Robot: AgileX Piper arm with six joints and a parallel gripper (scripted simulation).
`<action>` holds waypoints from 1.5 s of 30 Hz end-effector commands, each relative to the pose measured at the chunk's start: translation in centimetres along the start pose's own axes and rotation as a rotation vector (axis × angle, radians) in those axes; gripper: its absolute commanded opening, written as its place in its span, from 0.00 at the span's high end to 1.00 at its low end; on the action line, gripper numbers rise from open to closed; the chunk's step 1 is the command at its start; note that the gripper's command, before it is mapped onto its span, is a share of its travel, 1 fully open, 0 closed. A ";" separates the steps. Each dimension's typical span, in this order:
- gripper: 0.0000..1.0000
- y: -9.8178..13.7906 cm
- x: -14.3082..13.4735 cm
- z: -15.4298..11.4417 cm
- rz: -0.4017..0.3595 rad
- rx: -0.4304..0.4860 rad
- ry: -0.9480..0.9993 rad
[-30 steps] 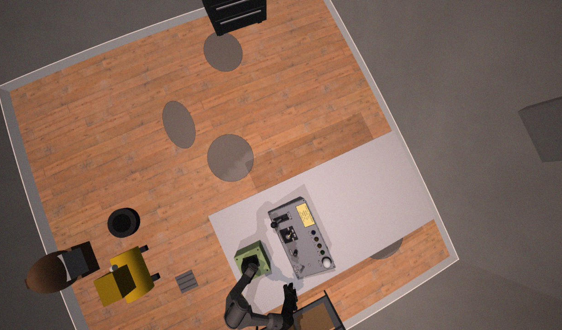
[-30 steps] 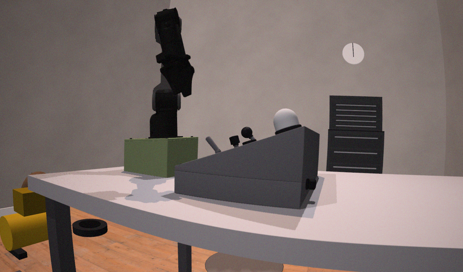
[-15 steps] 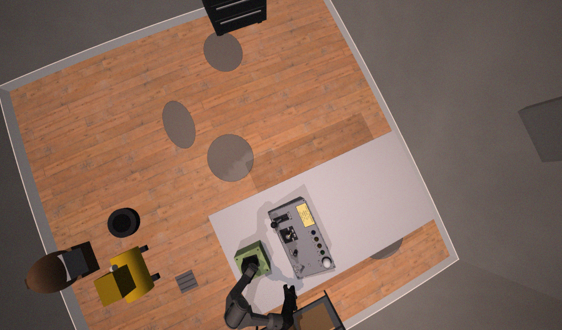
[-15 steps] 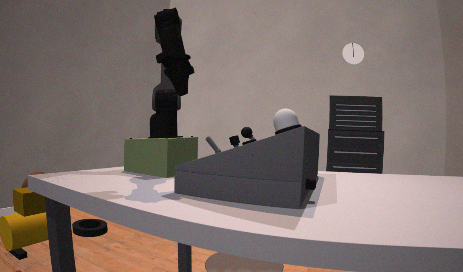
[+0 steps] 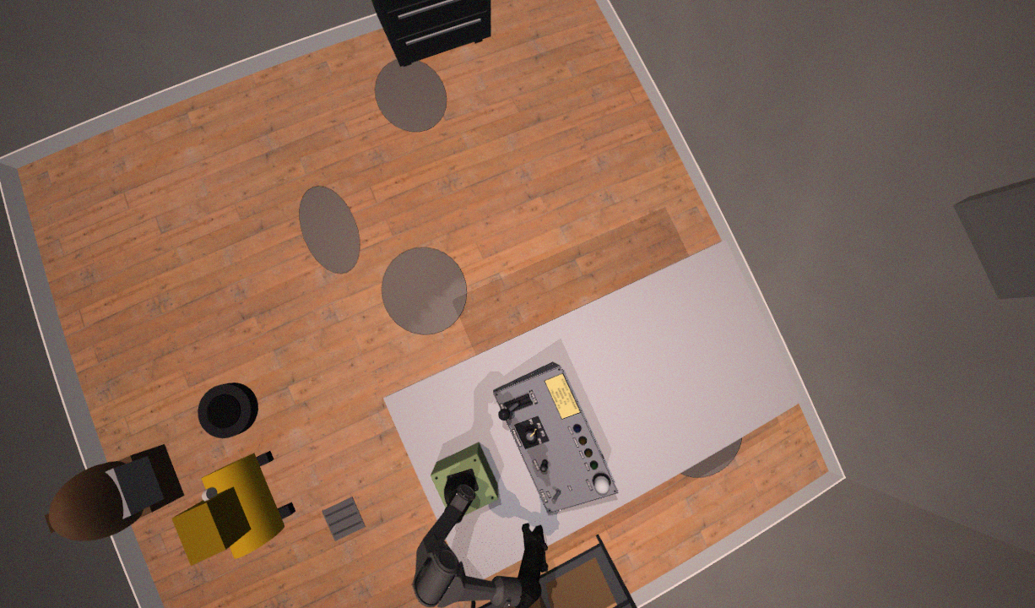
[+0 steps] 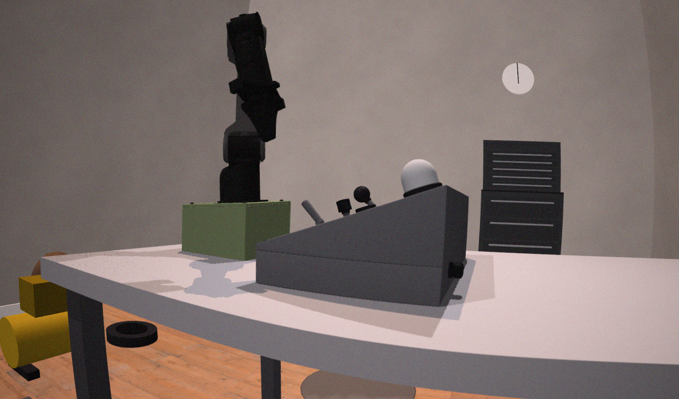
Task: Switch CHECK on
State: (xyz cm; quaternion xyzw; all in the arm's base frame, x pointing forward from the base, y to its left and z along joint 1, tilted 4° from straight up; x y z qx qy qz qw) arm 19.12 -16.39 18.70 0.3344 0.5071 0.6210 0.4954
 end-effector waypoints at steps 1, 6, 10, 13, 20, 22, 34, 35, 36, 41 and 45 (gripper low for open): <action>1.00 -0.1 0.0 0.0 0.000 -0.001 0.001; 1.00 -0.8 0.0 0.0 0.000 -0.001 0.001; 1.00 -1.7 0.0 0.0 0.000 -0.001 0.001; 1.00 -2.6 0.0 0.0 0.000 -0.001 0.001; 1.00 -4.3 0.0 0.0 0.000 -0.001 0.001; 1.00 -5.0 0.0 0.0 0.000 -0.001 0.001; 1.00 -8.7 0.0 0.0 0.000 -0.001 0.001; 1.00 -9.0 0.0 0.0 0.000 -0.001 0.001; 1.00 -9.3 0.0 0.0 0.000 -0.001 0.001; 1.00 -10.7 0.0 0.0 0.000 -0.001 0.001; 1.00 -11.4 0.0 0.0 0.000 -0.001 0.001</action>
Point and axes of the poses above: the point where the finger pads meet when closed, its own y axis back along the fingers, its own x axis across the jaws, z = x × y, the point moved 8 cm from there along y, back along the fingers, and after that the axes turned 9 degrees about y, right-handed, at the moved point
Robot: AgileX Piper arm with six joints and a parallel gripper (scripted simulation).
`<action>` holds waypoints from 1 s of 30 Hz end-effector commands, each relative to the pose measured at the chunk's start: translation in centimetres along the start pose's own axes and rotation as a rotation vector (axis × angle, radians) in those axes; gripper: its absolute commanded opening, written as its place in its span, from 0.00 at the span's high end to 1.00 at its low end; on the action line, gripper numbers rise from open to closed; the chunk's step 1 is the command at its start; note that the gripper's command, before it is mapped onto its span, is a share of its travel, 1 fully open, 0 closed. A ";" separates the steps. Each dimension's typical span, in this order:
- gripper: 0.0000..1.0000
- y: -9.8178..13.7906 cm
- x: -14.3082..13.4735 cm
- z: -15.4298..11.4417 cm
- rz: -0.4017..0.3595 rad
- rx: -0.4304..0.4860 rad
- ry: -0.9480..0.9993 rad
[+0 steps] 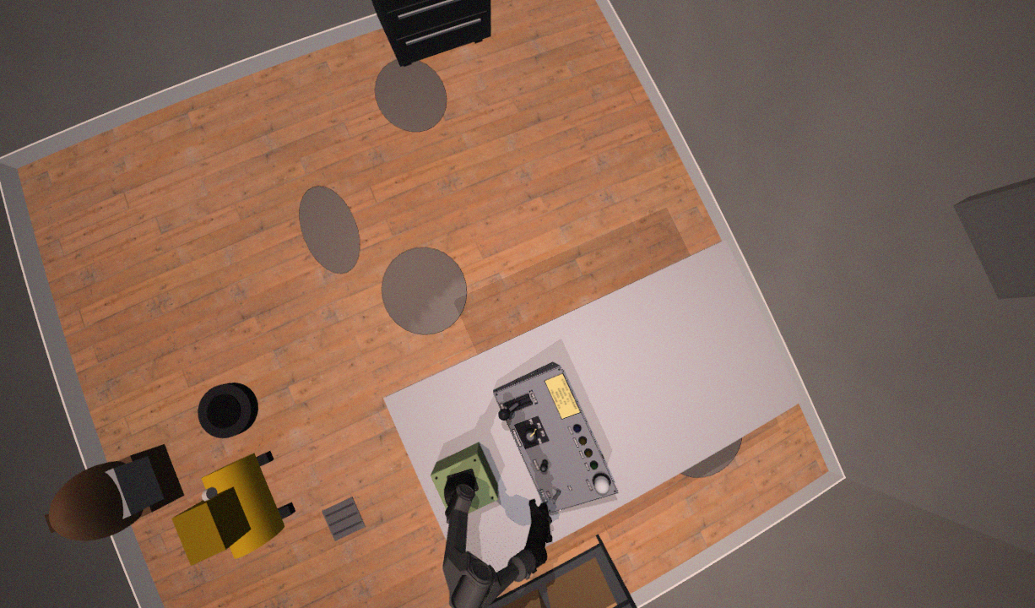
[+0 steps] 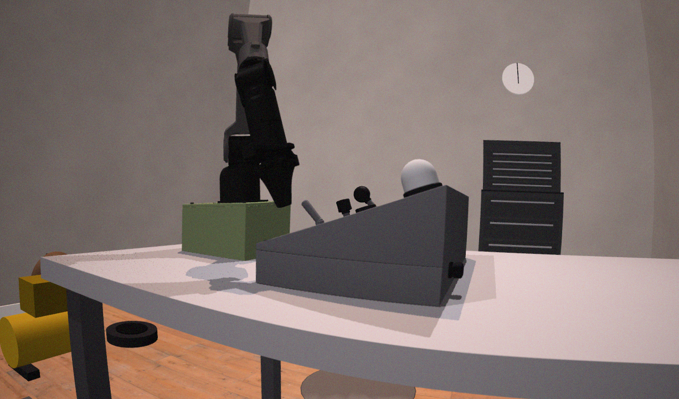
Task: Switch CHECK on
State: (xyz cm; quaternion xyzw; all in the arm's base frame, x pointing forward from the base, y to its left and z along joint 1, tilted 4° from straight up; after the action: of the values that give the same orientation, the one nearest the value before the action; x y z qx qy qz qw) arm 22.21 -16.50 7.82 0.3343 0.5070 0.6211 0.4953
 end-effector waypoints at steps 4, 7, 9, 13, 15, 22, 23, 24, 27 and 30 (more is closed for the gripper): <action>1.00 -0.6 0.0 0.0 0.000 -0.001 0.001; 1.00 -0.6 0.0 0.0 0.000 -0.001 0.001; 1.00 -0.7 0.0 0.0 0.000 0.000 0.001; 1.00 -0.7 0.0 0.0 0.000 0.000 0.001; 1.00 -0.7 0.0 0.0 0.000 0.000 0.001; 1.00 -0.7 0.0 0.0 0.000 0.000 0.001; 1.00 -0.7 0.0 0.0 0.000 0.000 0.001; 1.00 -0.7 0.0 0.0 0.000 0.000 0.001; 1.00 -0.7 0.0 0.0 0.000 0.000 0.001; 1.00 -0.7 0.0 0.0 0.000 0.000 0.001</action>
State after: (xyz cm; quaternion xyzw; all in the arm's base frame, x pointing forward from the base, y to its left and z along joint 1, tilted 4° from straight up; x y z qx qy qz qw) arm 22.41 -16.51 7.11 0.3343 0.5070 0.6211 0.4954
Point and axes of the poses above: the point where the finger pads meet when closed, its own y axis back along the fingers, its own x axis across the jaws, z = x × y, the point moved 8 cm from there along y, back along the fingers, and after that the axes turned 9 degrees about y, right-handed, at the moved point
